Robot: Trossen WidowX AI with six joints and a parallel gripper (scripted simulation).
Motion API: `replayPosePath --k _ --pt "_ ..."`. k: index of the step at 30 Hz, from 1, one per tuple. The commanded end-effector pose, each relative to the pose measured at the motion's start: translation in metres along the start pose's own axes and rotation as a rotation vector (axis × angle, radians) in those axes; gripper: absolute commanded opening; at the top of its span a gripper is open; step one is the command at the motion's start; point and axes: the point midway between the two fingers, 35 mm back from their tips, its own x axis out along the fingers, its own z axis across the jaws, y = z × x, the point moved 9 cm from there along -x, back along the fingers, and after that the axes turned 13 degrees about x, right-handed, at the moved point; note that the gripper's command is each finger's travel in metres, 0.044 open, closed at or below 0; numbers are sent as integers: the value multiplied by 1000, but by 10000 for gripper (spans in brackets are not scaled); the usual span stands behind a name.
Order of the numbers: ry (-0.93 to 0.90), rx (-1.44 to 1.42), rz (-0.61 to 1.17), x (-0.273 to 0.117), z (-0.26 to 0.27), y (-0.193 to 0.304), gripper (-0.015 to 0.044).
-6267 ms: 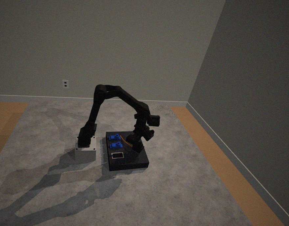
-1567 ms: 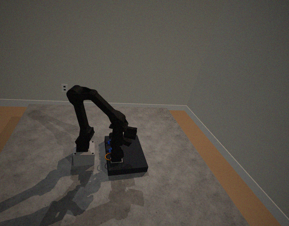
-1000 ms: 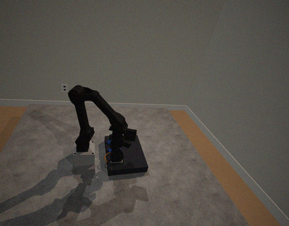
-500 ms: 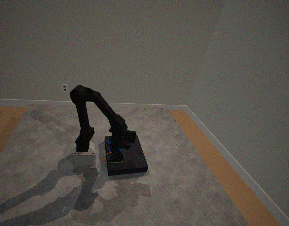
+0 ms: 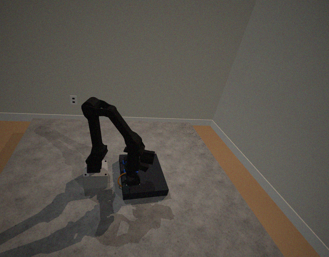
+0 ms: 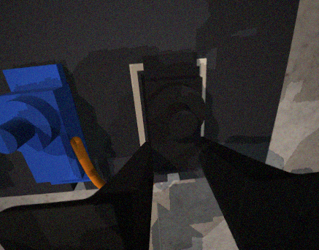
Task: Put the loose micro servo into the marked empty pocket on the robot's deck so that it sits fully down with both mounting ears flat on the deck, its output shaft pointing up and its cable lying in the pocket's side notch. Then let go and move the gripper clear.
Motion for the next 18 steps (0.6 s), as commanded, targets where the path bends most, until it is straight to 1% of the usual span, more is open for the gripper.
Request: replayPosePath --k 1,5,8,13,18 --pt "-2 -2 -3 0 0 0 79" --pt "-2 -2 -3 0 0 1 184" --pt "-2 -2 -3 -2 0 0 187" --pt "-2 -2 -3 -33 0 4 187" --pt "-2 -2 -3 -35 0 3 187"
